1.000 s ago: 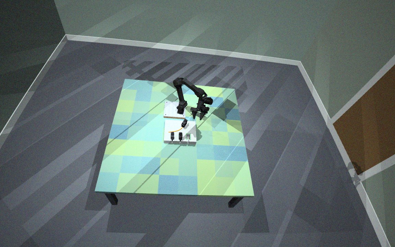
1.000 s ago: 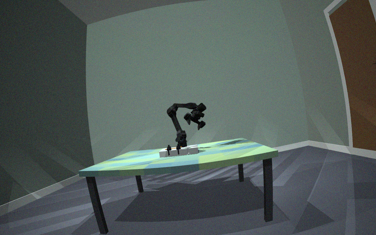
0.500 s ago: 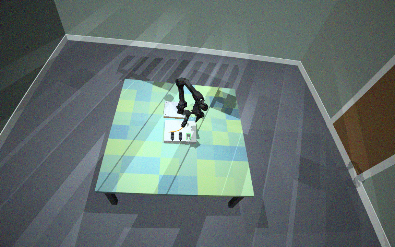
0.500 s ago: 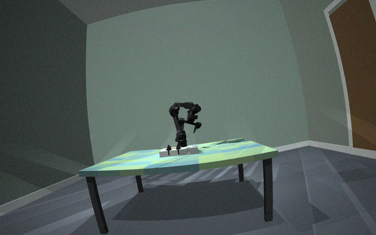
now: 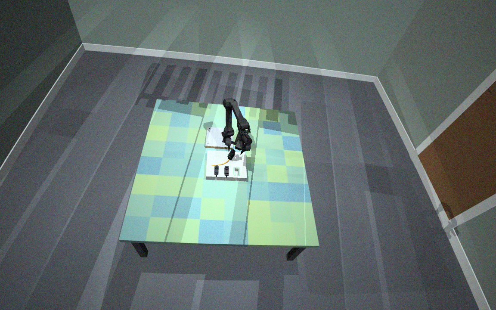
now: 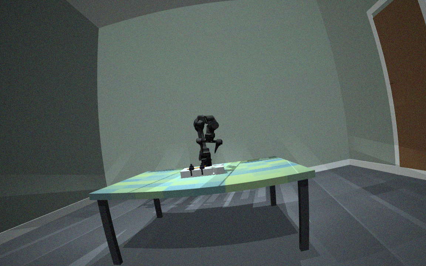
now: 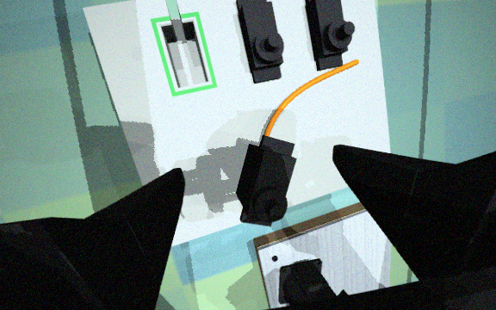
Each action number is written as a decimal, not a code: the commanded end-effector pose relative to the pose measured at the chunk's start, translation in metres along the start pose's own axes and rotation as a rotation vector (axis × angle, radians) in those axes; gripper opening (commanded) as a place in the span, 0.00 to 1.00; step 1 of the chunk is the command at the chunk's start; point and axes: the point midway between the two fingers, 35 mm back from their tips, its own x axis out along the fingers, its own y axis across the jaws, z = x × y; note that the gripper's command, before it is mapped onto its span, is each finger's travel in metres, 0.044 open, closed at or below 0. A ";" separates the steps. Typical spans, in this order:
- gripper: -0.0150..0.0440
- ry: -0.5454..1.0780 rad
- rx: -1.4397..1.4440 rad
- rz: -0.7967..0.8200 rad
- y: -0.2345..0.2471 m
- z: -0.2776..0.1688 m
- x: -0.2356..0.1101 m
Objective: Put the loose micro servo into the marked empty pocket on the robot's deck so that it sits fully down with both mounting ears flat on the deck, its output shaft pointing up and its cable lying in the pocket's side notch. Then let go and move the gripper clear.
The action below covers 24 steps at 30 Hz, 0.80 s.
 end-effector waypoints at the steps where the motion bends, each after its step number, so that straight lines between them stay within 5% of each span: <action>1: 1.00 0.073 0.114 0.033 -0.008 -0.002 0.002; 12: 1.00 0.262 0.405 0.109 -0.029 -0.012 0.008; 24: 1.00 0.273 0.423 0.114 -0.027 -0.016 0.024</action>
